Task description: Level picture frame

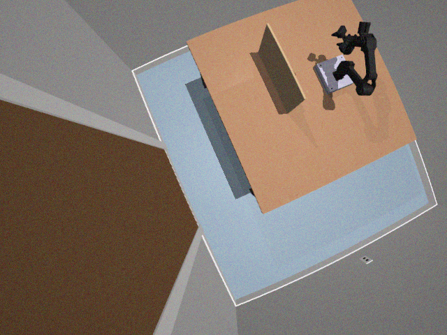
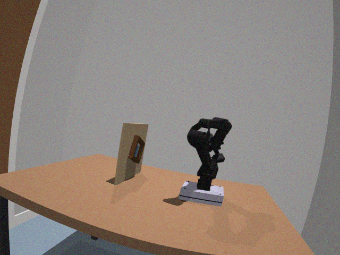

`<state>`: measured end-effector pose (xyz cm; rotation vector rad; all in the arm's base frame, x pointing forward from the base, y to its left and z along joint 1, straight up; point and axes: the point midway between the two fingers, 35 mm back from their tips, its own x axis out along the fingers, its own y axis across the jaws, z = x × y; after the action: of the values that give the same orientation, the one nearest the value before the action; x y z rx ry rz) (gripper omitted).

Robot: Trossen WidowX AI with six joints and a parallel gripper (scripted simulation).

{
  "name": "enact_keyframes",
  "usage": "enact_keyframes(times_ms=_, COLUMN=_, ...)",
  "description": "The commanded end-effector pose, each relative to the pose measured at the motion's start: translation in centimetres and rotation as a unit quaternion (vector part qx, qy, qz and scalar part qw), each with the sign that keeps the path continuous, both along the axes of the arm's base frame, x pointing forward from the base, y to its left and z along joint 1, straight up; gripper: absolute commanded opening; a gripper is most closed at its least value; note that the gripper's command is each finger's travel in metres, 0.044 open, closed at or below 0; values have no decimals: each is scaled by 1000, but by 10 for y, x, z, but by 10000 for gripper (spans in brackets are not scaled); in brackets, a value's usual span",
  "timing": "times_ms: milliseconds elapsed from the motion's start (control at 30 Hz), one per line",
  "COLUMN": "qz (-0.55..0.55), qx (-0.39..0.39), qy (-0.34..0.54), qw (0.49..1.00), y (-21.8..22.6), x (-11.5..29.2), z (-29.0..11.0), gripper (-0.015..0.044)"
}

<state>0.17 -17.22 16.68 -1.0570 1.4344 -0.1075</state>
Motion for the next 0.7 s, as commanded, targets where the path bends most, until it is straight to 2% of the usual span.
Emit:
enact_keyframes(times_ms=0, qz=-4, qx=-1, qy=-6, qw=1000, y=-1, x=1, z=0, gripper=374)
enact_keyframes(times_ms=133, qz=-77, qx=-4, qy=-126, qw=989, y=-16, x=12, z=4, gripper=269)
enact_keyframes(times_ms=167, qz=-96, qx=-2, qy=-163, qw=982, y=-20, x=16, z=5, gripper=260)
enact_keyframes(times_ms=400, qz=-201, qx=55, qy=-413, qw=887, y=-41, x=47, z=15, gripper=260)
enact_keyframes(times_ms=667, qz=-271, qx=212, qy=-628, qw=698, y=-46, x=86, z=26, gripper=260)
